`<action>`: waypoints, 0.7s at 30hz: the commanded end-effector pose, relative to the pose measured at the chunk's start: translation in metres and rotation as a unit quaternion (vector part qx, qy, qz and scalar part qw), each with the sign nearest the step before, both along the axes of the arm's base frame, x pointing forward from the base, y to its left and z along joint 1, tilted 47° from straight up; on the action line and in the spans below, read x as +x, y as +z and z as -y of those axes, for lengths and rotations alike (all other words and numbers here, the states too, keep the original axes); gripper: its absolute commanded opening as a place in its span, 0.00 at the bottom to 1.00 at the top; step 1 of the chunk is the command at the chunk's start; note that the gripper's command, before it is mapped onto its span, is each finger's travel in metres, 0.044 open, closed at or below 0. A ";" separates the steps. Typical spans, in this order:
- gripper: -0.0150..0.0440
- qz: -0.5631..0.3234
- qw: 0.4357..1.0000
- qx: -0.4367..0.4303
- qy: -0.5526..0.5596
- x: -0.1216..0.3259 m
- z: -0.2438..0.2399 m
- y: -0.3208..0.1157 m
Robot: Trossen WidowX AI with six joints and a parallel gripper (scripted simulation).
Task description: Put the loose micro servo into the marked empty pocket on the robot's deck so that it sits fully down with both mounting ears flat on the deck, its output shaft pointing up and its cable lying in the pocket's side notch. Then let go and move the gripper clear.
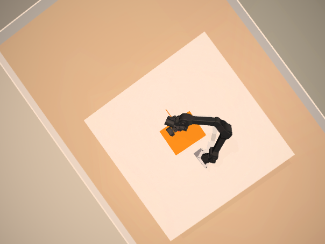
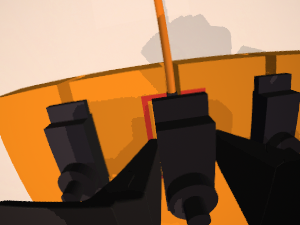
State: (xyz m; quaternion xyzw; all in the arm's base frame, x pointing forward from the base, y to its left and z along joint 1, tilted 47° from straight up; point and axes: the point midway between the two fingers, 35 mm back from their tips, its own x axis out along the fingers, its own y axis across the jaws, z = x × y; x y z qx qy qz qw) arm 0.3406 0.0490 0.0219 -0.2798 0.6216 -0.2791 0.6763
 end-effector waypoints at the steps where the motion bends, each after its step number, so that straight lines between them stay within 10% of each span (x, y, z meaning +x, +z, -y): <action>1: 0.25 -0.001 1.000 -0.001 0.003 0.000 0.003 -0.003; 21: 0.25 -0.001 1.000 -0.002 0.003 0.002 0.017 -0.016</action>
